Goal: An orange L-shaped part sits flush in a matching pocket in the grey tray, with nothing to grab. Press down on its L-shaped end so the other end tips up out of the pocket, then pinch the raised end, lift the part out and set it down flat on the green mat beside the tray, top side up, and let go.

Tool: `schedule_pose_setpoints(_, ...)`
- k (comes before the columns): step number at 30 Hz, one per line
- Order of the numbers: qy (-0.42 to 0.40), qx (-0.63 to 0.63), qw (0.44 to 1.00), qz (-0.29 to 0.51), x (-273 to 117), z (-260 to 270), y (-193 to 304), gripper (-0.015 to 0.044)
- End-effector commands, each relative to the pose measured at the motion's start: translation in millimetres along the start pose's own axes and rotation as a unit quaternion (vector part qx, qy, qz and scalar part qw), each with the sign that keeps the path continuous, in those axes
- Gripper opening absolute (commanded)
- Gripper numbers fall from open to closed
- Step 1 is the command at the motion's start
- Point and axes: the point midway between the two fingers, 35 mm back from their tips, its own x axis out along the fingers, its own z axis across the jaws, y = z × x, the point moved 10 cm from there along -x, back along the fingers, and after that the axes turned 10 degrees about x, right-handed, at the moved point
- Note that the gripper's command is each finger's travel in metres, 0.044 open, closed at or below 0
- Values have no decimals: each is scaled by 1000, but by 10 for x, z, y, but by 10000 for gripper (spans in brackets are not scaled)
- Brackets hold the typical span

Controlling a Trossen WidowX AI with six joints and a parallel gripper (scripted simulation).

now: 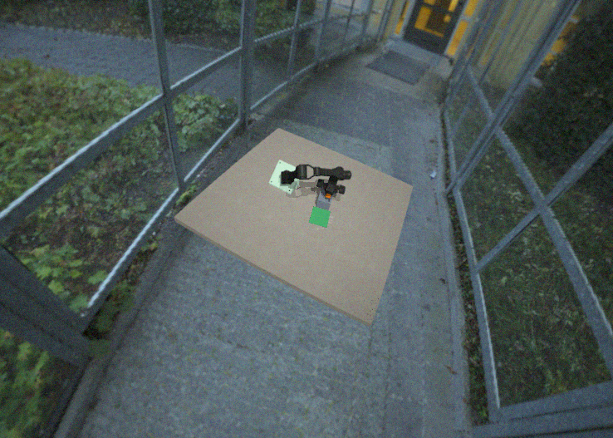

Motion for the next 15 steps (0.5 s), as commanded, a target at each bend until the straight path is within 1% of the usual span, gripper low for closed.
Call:
schedule_pose_setpoints(1,-1,0,1000,0,-13,0,3,0)
schedule_pose_setpoints(15,-1,-1,1000,-1,-213,-5,4,0)
